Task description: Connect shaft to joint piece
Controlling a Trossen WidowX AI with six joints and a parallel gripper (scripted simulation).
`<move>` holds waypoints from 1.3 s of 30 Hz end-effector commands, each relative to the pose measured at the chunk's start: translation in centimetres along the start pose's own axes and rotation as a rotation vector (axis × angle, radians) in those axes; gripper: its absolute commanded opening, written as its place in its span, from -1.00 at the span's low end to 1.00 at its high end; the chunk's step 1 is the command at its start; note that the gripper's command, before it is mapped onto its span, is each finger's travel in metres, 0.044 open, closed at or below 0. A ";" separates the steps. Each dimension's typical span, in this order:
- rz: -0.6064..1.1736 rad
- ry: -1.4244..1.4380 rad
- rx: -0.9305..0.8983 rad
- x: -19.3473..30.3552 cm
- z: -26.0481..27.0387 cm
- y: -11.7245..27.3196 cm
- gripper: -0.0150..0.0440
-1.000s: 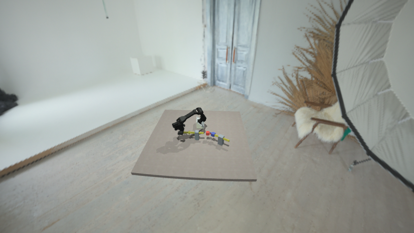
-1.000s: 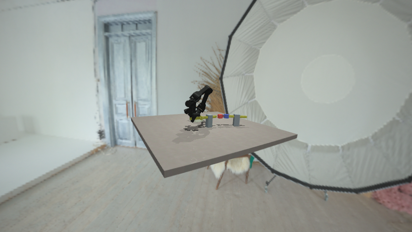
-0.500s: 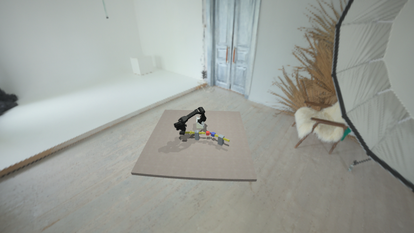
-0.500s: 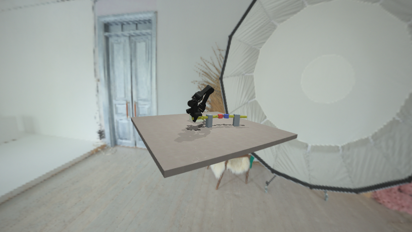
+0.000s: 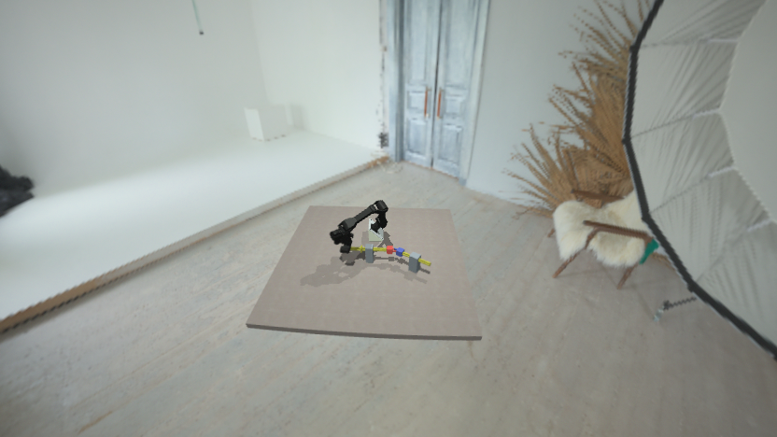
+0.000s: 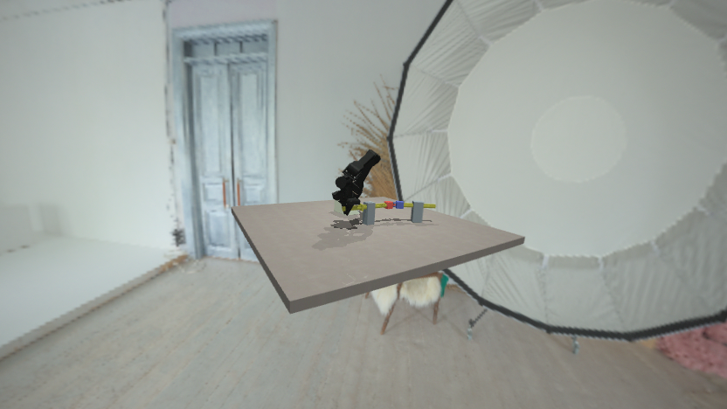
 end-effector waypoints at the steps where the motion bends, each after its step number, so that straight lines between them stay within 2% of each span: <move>1: 0.003 -0.003 -0.007 0.8 0.2 0.0 -0.49; 14: 0.005 -0.003 -0.007 2.6 0.6 -0.1 -0.49; 26: 0.001 -0.001 0.000 2.3 0.5 0.0 -0.49; 29: 0.001 -0.001 0.000 2.3 0.5 0.0 -0.26; 34: 0.001 -0.001 0.000 2.3 0.5 0.0 -0.26; 39: 0.001 -0.001 0.000 2.3 0.5 0.0 0.18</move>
Point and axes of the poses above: the point midway between the two fingers, 35 mm back from their tips, its own y axis back along the fingers, its own z axis across the jaws, x = y × z, the point moved 5 cm from there along y, back along the fingers, and after that the axes turned 13 degrees about y, right-handed, at the moved point
